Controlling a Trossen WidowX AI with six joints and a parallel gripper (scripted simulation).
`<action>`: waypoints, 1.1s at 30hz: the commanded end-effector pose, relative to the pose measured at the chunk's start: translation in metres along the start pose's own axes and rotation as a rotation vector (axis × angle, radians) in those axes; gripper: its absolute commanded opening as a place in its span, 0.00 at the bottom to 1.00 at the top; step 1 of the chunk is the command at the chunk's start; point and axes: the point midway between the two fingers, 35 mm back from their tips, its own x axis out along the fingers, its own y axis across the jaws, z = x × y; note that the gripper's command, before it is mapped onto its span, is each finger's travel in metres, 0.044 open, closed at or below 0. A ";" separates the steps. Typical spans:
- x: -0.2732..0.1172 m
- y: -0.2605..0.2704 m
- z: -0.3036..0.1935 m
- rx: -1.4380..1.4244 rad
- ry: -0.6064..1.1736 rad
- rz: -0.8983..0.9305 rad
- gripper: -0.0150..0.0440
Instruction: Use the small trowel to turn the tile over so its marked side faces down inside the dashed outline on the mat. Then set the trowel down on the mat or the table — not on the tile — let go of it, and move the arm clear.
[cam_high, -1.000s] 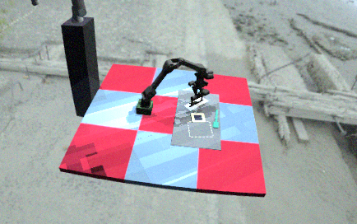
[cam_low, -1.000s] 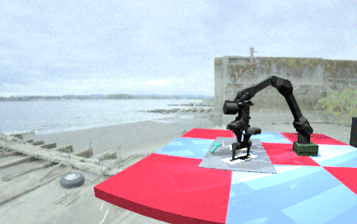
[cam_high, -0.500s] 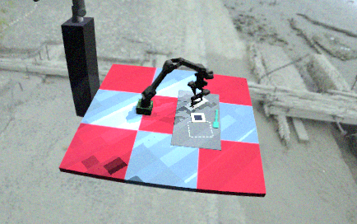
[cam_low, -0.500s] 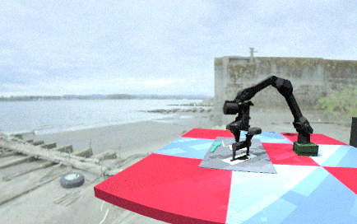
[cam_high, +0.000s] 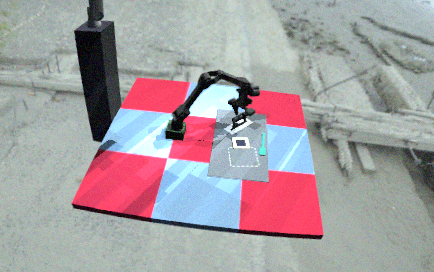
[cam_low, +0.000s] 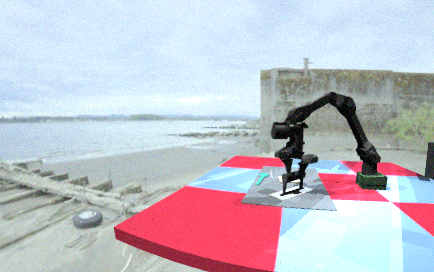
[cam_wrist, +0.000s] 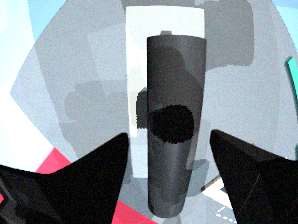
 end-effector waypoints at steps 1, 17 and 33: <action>-0.018 0.000 -0.001 -0.014 0.005 -0.001 0.71; -0.041 0.001 -0.003 0.199 0.005 -0.001 0.71; -0.042 0.001 -0.002 0.751 0.004 -0.003 0.71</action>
